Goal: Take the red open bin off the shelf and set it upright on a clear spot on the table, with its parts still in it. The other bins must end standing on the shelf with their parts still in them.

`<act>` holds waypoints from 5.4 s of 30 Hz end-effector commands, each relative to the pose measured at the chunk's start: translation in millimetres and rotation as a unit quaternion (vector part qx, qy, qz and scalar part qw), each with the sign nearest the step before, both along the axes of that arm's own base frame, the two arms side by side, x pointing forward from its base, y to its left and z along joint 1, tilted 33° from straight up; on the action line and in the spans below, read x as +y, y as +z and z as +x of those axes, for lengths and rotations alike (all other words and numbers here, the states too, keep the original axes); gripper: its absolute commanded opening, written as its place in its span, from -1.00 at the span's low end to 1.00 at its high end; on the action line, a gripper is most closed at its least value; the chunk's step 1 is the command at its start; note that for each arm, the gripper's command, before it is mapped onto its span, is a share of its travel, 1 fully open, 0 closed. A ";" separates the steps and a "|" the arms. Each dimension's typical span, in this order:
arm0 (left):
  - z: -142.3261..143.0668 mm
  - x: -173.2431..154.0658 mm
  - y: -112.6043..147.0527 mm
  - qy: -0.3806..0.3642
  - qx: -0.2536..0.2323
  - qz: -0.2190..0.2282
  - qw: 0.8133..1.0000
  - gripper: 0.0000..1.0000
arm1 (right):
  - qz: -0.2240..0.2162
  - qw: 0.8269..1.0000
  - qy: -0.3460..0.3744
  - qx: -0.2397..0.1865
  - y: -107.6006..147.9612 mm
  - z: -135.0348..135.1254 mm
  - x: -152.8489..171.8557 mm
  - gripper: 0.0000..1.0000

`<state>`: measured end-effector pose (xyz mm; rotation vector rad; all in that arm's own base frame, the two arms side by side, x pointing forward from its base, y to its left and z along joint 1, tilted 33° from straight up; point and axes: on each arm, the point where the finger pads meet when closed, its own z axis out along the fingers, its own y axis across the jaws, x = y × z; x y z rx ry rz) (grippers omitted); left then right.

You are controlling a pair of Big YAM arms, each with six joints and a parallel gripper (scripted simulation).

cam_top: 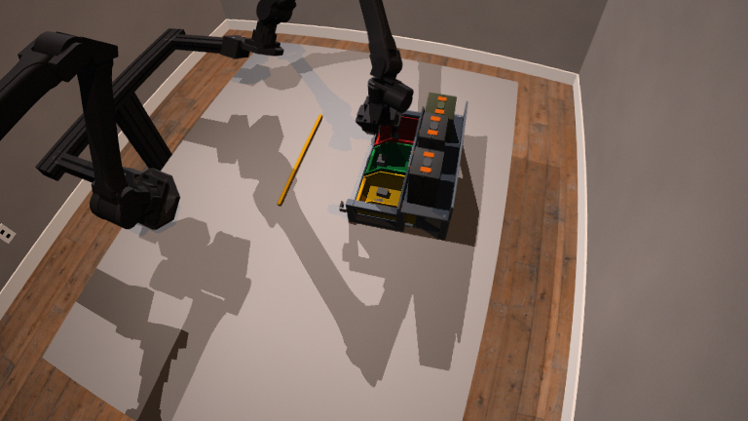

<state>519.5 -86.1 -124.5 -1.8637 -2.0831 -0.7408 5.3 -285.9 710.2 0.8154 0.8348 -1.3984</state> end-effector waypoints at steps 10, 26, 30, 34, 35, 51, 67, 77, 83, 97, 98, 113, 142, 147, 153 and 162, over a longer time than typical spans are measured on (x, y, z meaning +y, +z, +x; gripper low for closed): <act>5.7 10.4 -5.2 0.003 0.000 0.001 1.000 0.81 | -0.024 1.000 -0.005 -0.003 10.9 -4.5 15.8 1.00; 5.7 11.9 -7.3 0.004 0.000 0.001 1.000 0.81 | -0.024 1.000 -0.005 -0.003 10.9 -4.5 15.8 1.00; 5.5 12.0 -8.1 0.004 0.000 0.001 1.000 0.81 | -0.024 1.000 -0.005 -0.003 10.9 -4.5 15.8 1.00; 5.7 12.0 -7.8 0.004 -0.001 0.001 1.000 0.81 | -0.024 1.000 -0.005 -0.003 10.9 -4.5 15.8 1.00; 5.5 12.0 -7.9 0.004 0.000 0.001 1.000 0.81 | -0.024 1.000 -0.005 -0.003 10.9 -4.5 15.8 1.00; 3.8 12.6 -9.0 0.004 0.002 0.001 1.000 0.81 | -0.024 1.000 -0.005 -0.003 10.9 -4.5 15.8 1.00; 4.6 12.4 -8.5 0.004 0.001 0.001 1.000 0.81 | -0.024 1.000 -0.005 -0.003 10.9 -4.5 15.8 1.00; 6.3 11.8 -5.9 0.004 -0.002 0.000 1.000 -1.00 | -0.024 1.000 -0.005 -0.003 10.9 -4.5 15.8 1.00; 6.8 11.2 -5.0 0.004 -0.003 -0.001 1.000 -1.00 | -0.024 1.000 -0.005 -0.003 10.9 -4.5 15.8 1.00; 7.9 8.7 -3.2 0.003 -0.005 -0.002 1.000 -1.00 | -0.024 1.000 -0.005 -0.003 10.9 -4.5 15.8 1.00; 8.0 8.5 -3.0 0.003 -0.005 -0.003 1.000 -1.00 | -0.024 1.000 -0.005 -0.003 10.9 -4.5 15.8 1.00; 9.1 5.7 -1.0 0.002 -0.007 -0.004 1.000 -1.00 | -0.024 1.000 -0.005 -0.003 10.9 -4.5 15.8 1.00; 5.8 11.8 -6.2 0.004 -0.002 0.000 1.000 0.81 | -0.024 1.000 -0.005 -0.003 10.9 -4.5 15.8 1.00; 6.1 11.3 -5.7 0.004 -0.002 0.000 1.000 0.81 | -0.024 1.000 -0.005 -0.003 10.9 -4.5 15.8 1.00; 6.7 10.1 -4.8 0.004 -0.003 -0.001 1.000 0.81 | -0.024 1.000 -0.005 -0.003 10.9 -4.5 15.8 1.00; 7.3 8.7 -3.7 0.003 -0.004 -0.001 1.000 0.81 | -0.024 1.000 -0.005 -0.003 10.9 -4.5 15.8 1.00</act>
